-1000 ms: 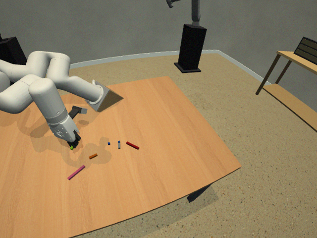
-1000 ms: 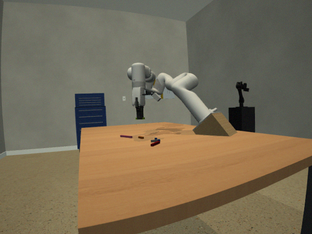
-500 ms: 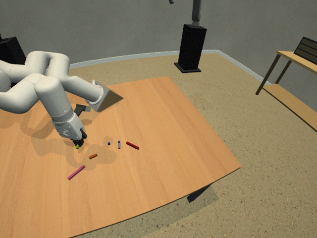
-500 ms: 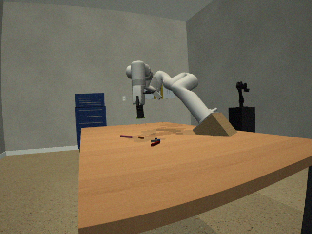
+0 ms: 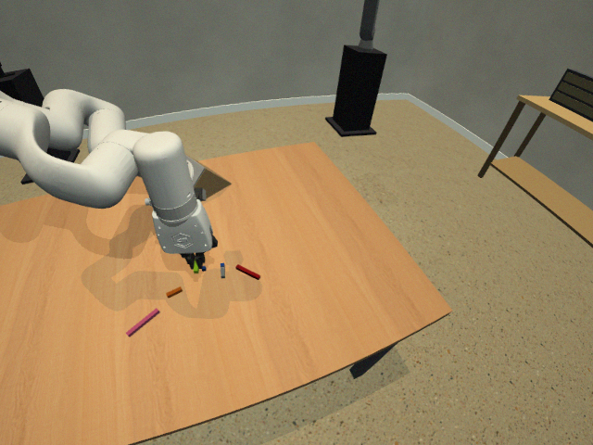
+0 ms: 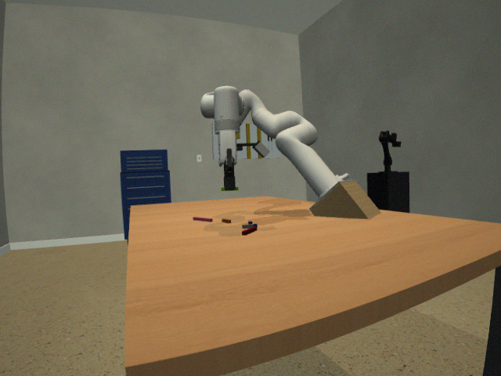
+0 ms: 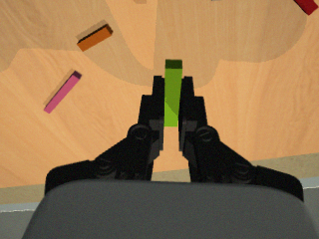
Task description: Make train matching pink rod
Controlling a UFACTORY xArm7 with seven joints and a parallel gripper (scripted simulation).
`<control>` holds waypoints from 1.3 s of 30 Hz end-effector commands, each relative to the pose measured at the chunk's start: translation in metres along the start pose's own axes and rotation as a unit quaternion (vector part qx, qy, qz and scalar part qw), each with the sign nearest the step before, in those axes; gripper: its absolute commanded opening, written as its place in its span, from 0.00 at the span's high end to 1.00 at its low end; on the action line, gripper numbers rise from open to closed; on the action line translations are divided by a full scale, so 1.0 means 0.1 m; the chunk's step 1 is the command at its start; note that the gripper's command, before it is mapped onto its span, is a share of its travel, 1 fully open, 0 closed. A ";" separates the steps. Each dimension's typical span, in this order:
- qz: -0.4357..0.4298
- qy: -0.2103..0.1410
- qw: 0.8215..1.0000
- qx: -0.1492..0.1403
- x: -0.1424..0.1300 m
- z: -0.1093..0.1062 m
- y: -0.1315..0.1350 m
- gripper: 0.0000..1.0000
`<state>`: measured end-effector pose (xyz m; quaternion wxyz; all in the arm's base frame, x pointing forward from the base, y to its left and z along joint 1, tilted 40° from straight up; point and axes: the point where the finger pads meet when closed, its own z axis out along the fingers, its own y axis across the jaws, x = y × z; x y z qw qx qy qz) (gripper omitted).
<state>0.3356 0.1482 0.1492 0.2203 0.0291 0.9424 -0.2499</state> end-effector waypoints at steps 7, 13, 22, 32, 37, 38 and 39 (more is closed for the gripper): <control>-0.040 -0.002 0.999 0.008 0.03 0.07 0.43 0.96; -0.040 -0.002 0.999 0.008 0.03 0.07 0.43 0.96; -0.041 0.000 0.999 0.009 0.03 0.11 0.43 0.96; -0.041 0.001 0.999 0.009 0.02 0.39 0.43 0.96; -0.041 0.001 0.999 0.009 0.02 0.62 0.43 0.96; -0.041 0.001 0.999 0.009 0.02 0.66 0.43 0.96; -0.041 0.001 0.999 0.009 0.02 0.66 0.43 0.96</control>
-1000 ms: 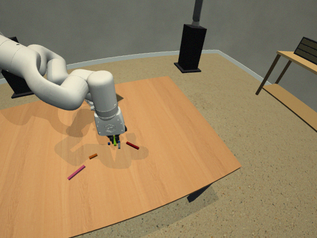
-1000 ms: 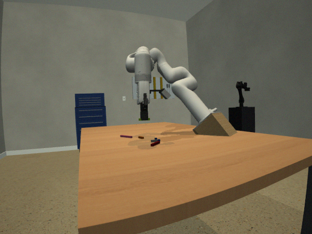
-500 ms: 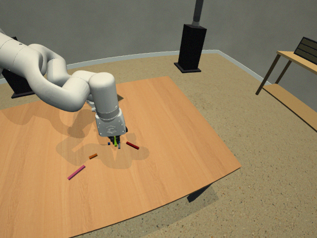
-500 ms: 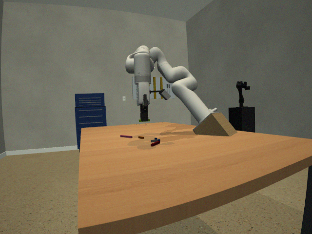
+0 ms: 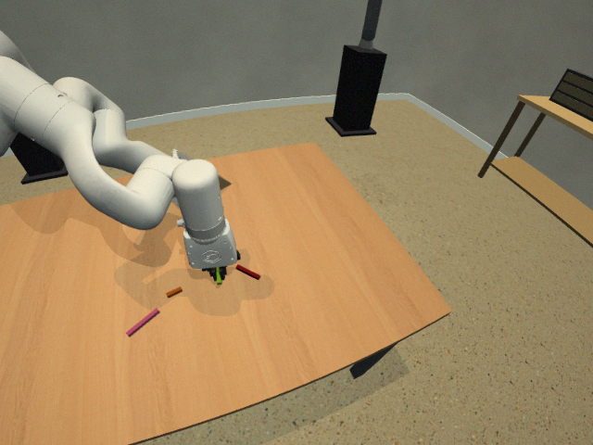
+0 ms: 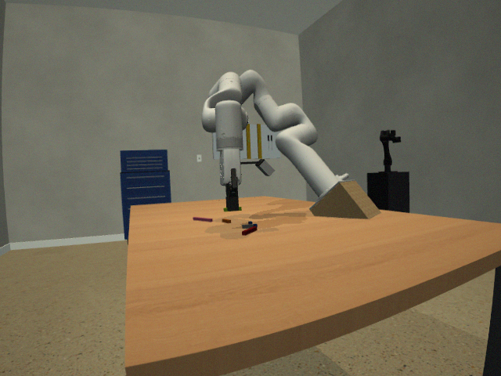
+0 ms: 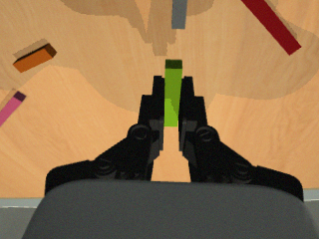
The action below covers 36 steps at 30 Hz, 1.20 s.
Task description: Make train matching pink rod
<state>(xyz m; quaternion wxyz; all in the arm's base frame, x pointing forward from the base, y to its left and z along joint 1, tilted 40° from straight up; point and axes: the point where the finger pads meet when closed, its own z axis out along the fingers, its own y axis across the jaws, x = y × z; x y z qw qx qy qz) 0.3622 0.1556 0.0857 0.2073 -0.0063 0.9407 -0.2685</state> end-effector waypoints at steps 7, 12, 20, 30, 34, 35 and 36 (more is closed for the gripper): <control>0.000 -0.001 1.000 -0.001 -0.02 0.30 0.04 0.96; 0.000 -0.001 1.000 -0.001 -0.02 0.38 0.04 0.96; 0.000 -0.001 1.000 -0.001 -0.02 0.39 0.04 0.96; 0.000 -0.001 1.000 -0.001 -0.02 0.39 0.04 0.96; 0.000 -0.001 1.000 -0.001 -0.02 0.39 0.04 0.96; 0.000 -0.001 1.000 -0.001 -0.02 0.39 0.04 0.96; 0.000 -0.001 1.000 -0.001 -0.02 0.39 0.04 0.96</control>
